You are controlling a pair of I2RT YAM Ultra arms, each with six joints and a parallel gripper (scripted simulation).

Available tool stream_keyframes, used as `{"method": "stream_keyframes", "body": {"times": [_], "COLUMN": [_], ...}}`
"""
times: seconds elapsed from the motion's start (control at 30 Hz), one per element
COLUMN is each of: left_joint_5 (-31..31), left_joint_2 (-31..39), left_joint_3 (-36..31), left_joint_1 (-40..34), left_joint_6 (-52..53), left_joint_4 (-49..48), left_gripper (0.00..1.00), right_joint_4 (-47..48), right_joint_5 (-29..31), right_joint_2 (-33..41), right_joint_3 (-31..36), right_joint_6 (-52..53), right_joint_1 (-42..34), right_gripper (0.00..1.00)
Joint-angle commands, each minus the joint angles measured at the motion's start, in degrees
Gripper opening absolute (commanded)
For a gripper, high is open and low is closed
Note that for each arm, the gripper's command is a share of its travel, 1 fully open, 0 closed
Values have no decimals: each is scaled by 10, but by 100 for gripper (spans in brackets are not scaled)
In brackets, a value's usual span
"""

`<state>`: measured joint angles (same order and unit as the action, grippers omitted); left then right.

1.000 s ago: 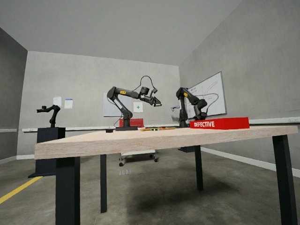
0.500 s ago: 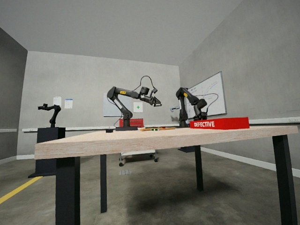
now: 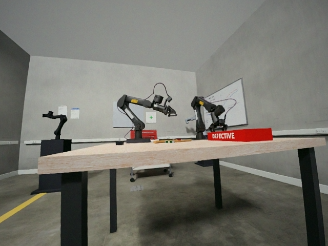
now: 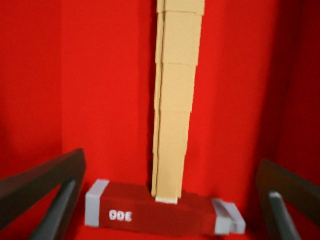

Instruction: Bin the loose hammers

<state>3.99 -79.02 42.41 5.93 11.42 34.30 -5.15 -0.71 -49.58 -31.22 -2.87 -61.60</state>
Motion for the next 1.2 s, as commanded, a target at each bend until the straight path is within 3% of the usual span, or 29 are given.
{"method": "stream_keyframes", "body": {"times": [0.0,0.13,0.47,0.6,0.93,1.17], "left_joint_5": [6,7,2,-3,-5,-5], "left_joint_2": [43,61,51,82,250,298], "left_joint_3": [35,48,41,36,0,-5], "left_joint_1": [7,11,14,13,9,9], "left_joint_6": [7,11,9,-19,-73,-83], "left_joint_4": [52,103,107,131,187,201], "left_gripper": [100,100,100,100,100,100], "right_joint_4": [15,15,15,-36,-207,-250], "right_joint_5": [1,1,1,7,10,8], "right_joint_2": [1,1,1,-12,-127,-180], "right_joint_3": [-5,-5,-5,-15,-63,-87], "right_joint_6": [1,1,1,1,1,-4], "right_joint_1": [-4,-4,-4,13,191,259], "right_gripper": [100,100,100,100,100,100]}}
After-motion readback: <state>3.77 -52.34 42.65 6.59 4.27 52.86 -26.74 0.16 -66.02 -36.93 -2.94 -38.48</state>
